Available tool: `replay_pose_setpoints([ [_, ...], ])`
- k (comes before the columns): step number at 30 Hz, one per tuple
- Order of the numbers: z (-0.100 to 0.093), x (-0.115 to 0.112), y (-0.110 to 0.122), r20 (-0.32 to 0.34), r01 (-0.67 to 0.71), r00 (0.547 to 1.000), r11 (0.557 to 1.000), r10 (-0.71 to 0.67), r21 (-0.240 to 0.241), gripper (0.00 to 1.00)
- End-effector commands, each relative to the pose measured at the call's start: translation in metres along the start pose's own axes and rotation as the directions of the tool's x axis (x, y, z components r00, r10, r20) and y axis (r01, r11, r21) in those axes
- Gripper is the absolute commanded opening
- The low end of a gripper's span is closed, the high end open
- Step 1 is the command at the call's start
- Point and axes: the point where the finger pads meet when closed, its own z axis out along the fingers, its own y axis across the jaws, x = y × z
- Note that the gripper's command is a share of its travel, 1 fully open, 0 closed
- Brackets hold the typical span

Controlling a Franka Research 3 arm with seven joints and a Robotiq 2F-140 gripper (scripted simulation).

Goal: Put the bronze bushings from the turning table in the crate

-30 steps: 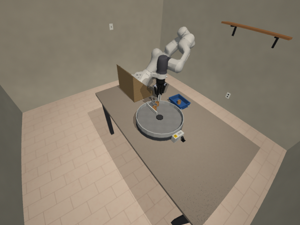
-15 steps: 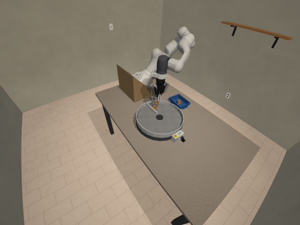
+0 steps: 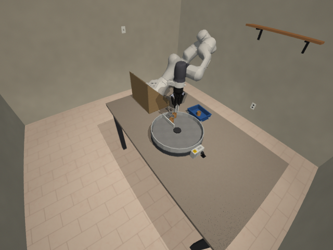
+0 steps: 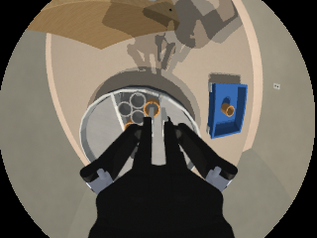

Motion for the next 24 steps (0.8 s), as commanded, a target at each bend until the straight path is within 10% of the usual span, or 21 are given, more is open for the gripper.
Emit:
replay_pose_setpoints([
  [1, 0.005, -0.001, 0.001, 0.000, -0.002, 1.000, 1.000, 0.002, -0.002, 0.10],
  [24, 0.023, -0.001, 0.002, 0.000, -0.002, 1.000, 1.000, 0.002, -0.002, 0.10],
])
